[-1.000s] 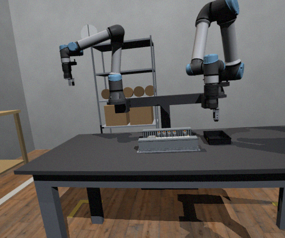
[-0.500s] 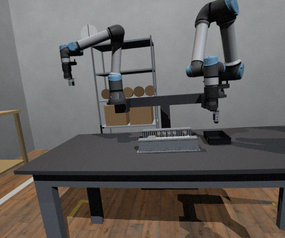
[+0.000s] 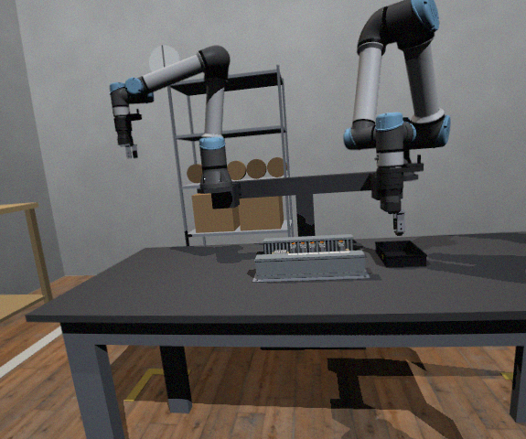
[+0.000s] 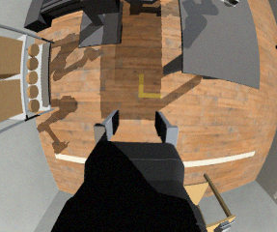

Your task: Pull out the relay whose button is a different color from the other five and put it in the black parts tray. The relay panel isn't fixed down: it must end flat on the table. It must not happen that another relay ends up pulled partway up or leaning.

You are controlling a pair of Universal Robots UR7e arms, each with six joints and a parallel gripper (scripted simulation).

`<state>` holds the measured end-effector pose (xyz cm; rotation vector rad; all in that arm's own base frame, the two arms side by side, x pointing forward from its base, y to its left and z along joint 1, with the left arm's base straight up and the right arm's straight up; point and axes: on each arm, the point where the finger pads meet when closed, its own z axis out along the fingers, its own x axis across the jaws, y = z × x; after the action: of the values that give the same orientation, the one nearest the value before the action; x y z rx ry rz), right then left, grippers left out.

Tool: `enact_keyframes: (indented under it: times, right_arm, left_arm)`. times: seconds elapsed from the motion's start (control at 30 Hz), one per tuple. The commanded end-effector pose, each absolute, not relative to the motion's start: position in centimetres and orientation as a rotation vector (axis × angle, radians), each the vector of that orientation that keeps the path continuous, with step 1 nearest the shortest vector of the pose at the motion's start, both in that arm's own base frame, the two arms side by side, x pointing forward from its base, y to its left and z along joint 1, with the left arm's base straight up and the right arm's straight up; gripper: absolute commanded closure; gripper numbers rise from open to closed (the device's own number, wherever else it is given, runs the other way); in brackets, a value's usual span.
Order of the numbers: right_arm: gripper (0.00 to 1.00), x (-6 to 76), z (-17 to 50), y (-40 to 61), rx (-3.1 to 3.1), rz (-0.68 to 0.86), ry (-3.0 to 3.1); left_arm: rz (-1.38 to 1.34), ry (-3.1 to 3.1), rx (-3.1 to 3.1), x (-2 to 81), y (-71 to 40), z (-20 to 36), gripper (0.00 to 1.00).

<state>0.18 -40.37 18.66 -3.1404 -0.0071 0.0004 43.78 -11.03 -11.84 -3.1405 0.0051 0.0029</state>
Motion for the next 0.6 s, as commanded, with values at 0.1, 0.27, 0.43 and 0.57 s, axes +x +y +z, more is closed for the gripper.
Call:
enact_keyframes:
  times: [0.1, 0.27, 0.43, 0.57]
  right_arm:
    - [0.00, 0.2, 18.7, -40.4, -3.142, 0.000, -0.007]
    - [0.00, 0.2, 18.7, -40.4, -3.142, 0.000, -0.007]
    - [0.00, 0.2, 18.7, -40.4, -3.142, 0.000, -0.007]
    - [0.00, 0.2, 18.7, -40.4, -3.142, 0.000, -0.007]
  left_arm:
    - [0.000, 0.005, -3.142, 43.8, -11.1, -13.2, 1.00]
    - [0.000, 0.005, -3.142, 43.8, -11.1, -13.9, 1.00]
    - [0.000, 0.005, -3.142, 43.8, -11.1, -15.1, 1.00]
    - [0.000, 0.005, -3.142, 43.8, -11.1, -16.0, 1.00]
